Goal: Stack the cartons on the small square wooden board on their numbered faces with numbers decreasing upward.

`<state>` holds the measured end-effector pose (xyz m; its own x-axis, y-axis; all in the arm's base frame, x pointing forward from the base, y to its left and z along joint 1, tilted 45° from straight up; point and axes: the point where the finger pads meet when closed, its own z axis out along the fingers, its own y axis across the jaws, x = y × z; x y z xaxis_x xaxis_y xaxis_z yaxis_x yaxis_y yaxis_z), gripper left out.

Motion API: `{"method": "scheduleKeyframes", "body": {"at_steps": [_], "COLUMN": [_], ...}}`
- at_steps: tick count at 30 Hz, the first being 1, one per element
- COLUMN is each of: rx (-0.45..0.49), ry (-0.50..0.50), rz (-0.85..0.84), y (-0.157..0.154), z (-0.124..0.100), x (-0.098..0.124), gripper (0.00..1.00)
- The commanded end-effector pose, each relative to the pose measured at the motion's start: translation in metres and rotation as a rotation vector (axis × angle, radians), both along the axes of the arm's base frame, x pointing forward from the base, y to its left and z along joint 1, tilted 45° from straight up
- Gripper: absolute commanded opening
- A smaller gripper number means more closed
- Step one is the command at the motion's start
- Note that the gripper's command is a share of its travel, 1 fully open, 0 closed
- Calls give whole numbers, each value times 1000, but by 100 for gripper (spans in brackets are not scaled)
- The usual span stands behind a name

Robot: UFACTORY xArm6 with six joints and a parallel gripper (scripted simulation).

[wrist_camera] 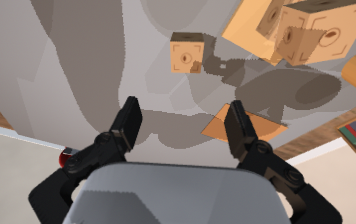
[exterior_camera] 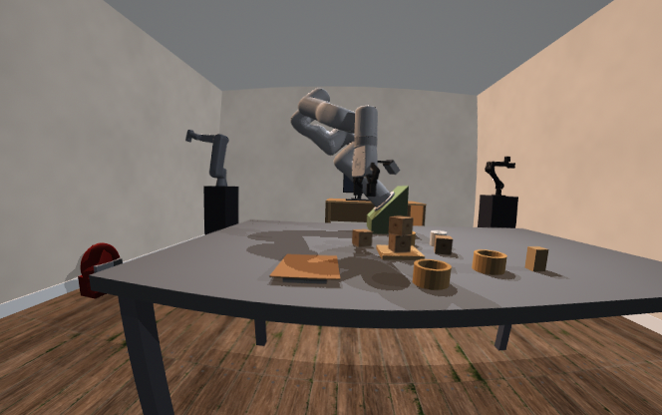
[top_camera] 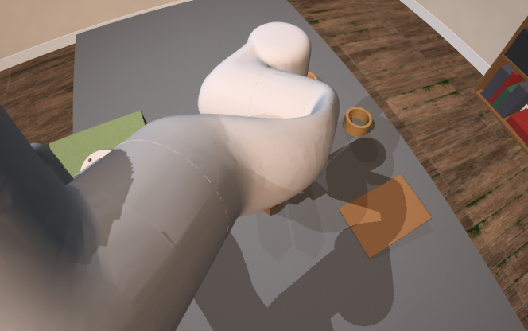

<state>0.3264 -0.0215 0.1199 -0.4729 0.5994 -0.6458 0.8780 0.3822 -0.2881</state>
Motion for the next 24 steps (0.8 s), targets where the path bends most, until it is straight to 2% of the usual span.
{"method": "scheduleKeyframes", "body": {"at_steps": [1, 24], "rx": [2, 1], "ry": [-1, -2], "rz": [2, 2], "y": [1, -2], "z": [1, -2], "x": [1, 2], "gripper": [100, 100]}}
